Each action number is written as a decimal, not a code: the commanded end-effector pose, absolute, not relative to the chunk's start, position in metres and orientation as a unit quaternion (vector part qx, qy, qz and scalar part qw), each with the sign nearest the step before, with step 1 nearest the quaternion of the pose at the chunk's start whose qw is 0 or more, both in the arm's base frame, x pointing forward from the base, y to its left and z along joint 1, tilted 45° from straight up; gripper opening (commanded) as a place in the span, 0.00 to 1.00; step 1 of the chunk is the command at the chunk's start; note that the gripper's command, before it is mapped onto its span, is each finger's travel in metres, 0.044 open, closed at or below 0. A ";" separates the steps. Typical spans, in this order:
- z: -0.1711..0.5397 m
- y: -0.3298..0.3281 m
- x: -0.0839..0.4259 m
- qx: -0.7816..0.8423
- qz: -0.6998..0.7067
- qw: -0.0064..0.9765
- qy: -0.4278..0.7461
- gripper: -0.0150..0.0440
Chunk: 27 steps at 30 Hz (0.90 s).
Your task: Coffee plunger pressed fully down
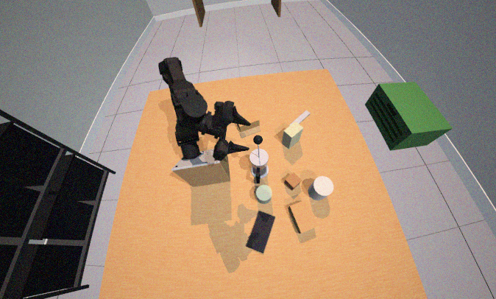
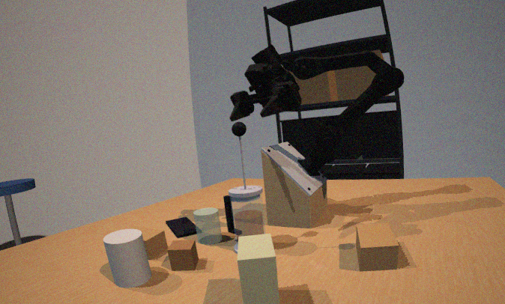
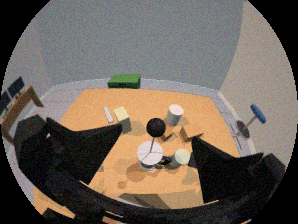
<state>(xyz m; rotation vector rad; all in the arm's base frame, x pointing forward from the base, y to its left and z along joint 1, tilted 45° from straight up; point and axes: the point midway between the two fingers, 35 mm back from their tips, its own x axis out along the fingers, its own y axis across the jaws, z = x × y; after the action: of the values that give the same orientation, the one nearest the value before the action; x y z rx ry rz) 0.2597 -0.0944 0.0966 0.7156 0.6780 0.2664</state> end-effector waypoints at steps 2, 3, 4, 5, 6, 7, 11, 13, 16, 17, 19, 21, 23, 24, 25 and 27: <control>0.093 -0.090 0.262 0.343 0.129 0.873 0.323 1.00; 0.092 -0.089 0.263 0.343 0.129 0.873 0.323 1.00; 0.092 -0.088 0.264 0.342 0.129 0.873 0.324 1.00; 0.091 -0.088 0.266 0.342 0.129 0.872 0.324 1.00; 0.090 -0.087 0.267 0.342 0.129 0.872 0.324 1.00; 0.089 -0.086 0.268 0.342 0.129 0.872 0.324 1.00; 0.086 -0.083 0.273 0.342 0.129 0.873 0.324 1.00; 0.084 -0.082 0.275 0.342 0.129 0.873 0.324 1.00; 0.082 -0.080 0.279 0.342 0.129 0.873 0.323 1.00; 0.082 -0.079 0.280 0.342 0.129 0.873 0.323 1.00; 0.080 -0.077 0.283 0.342 0.130 0.873 0.323 1.00; 0.079 -0.075 0.285 0.343 0.130 0.873 0.322 1.00; 0.078 -0.074 0.287 0.343 0.130 0.873 0.321 1.00; 0.078 -0.073 0.288 0.343 0.130 0.873 0.321 1.00; 0.078 -0.073 0.288 0.343 0.130 0.873 0.321 1.00; 0.078 -0.073 0.288 0.343 0.130 0.873 0.321 0.91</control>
<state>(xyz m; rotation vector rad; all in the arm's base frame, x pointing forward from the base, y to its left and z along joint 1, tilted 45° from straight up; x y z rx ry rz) 0.2880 -0.0750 0.0819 0.7058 0.6621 0.2760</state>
